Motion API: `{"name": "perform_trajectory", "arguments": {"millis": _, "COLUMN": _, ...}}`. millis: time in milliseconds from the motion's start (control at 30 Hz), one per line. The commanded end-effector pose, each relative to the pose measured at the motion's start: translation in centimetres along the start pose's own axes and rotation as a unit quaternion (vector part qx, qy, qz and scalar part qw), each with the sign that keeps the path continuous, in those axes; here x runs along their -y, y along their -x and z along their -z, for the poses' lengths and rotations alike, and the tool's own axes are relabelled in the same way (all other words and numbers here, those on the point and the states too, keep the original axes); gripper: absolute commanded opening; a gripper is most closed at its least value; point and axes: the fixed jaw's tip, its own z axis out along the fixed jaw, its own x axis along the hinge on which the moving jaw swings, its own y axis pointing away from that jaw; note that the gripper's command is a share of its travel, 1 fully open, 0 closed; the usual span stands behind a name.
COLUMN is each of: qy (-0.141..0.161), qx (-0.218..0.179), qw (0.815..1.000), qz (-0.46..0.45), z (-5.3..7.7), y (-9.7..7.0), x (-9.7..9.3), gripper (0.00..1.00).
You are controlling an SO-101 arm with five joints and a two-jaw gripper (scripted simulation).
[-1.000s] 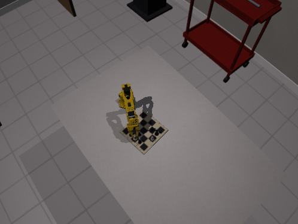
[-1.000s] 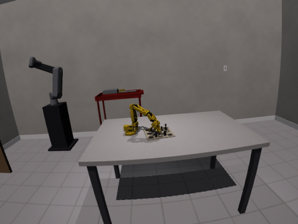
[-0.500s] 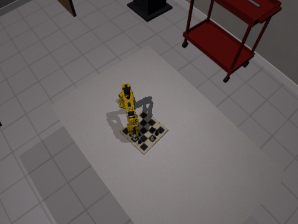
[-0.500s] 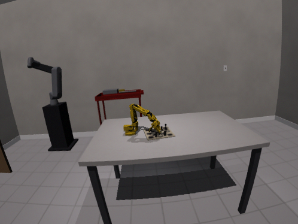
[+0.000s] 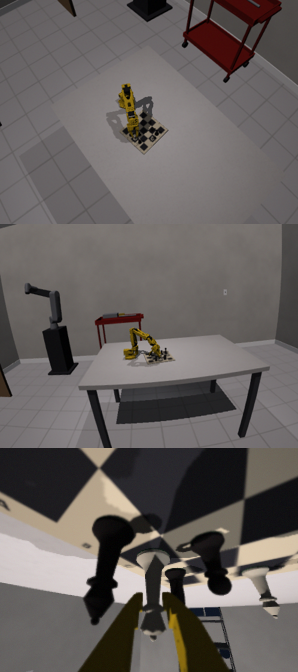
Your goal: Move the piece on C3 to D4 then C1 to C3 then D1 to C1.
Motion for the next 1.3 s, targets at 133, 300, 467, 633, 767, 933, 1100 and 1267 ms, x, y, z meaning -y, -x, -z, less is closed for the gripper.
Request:
{"name": "perform_trajectory", "arguments": {"millis": 133, "qy": -0.004, "qx": -0.003, "qw": 1.0, "qz": 0.003, "z": 0.0, "y": -0.1, "x": 0.3, "gripper": 0.0}}
{"name": "perform_trajectory", "arguments": {"millis": 300, "qy": -0.004, "qx": -0.003, "qw": 1.0, "qz": 0.003, "z": 0.1, "y": -0.2, "x": 0.3, "gripper": 0.0}}
{"name": "perform_trajectory", "arguments": {"millis": 467, "qy": -0.005, "qx": -0.003, "qw": 1.0, "qz": 0.003, "z": 0.4, "y": -0.4, "x": 0.4, "gripper": 0.0}}
{"name": "perform_trajectory", "arguments": {"millis": 633, "qy": -0.006, "qx": -0.003, "qw": 1.0, "qz": 0.003, "z": 1.1, "y": -0.8, "x": 0.5, "gripper": 0.0}}
{"name": "perform_trajectory", "arguments": {"millis": 767, "qy": -0.006, "qx": -0.003, "qw": 1.0, "qz": 0.003, "z": 1.8, "y": -1.2, "x": 0.5, "gripper": 0.0}}
{"name": "perform_trajectory", "arguments": {"millis": 933, "qy": -0.006, "qx": -0.003, "qw": 1.0, "qz": 0.003, "z": 2.4, "y": -1.5, "x": 0.5, "gripper": 0.0}}
{"name": "perform_trajectory", "arguments": {"millis": 1100, "qy": -0.006, "qx": -0.004, "qw": 1.0, "qz": 0.003, "z": 3.4, "y": -2.1, "x": 0.5, "gripper": 0.0}}
{"name": "perform_trajectory", "arguments": {"millis": 1267, "qy": -0.006, "qx": -0.004, "qw": 1.0, "qz": 0.003, "z": 4.3, "y": -2.6, "x": 0.5, "gripper": 0.0}}
